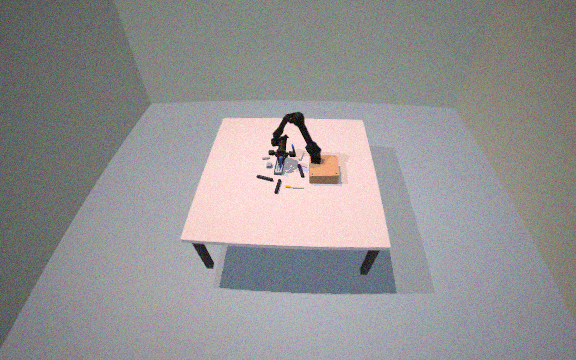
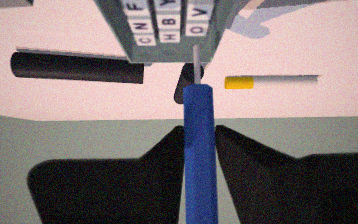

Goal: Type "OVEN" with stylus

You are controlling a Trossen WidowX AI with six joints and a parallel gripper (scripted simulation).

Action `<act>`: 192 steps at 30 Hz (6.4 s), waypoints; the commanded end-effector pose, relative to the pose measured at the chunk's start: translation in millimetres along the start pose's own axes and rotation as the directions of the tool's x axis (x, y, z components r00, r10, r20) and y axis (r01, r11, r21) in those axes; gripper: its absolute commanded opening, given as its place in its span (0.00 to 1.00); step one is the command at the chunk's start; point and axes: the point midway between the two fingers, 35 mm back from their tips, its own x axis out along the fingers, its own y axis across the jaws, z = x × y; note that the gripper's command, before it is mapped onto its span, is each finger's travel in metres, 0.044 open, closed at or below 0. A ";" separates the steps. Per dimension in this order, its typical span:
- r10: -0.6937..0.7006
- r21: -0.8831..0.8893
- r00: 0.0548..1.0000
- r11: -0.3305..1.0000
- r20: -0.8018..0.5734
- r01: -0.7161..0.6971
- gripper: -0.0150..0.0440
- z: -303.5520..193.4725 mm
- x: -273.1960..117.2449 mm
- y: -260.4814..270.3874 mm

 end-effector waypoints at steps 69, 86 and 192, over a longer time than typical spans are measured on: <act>-0.005 0.011 1.000 1.000 -0.008 0.005 0.25 -12.7 -26.6 -1.1; -0.004 0.012 1.000 1.000 -0.005 0.004 0.39 6.7 -15.8 -1.4; -0.004 0.012 1.000 1.000 -0.002 0.005 0.39 26.7 -44.5 -1.1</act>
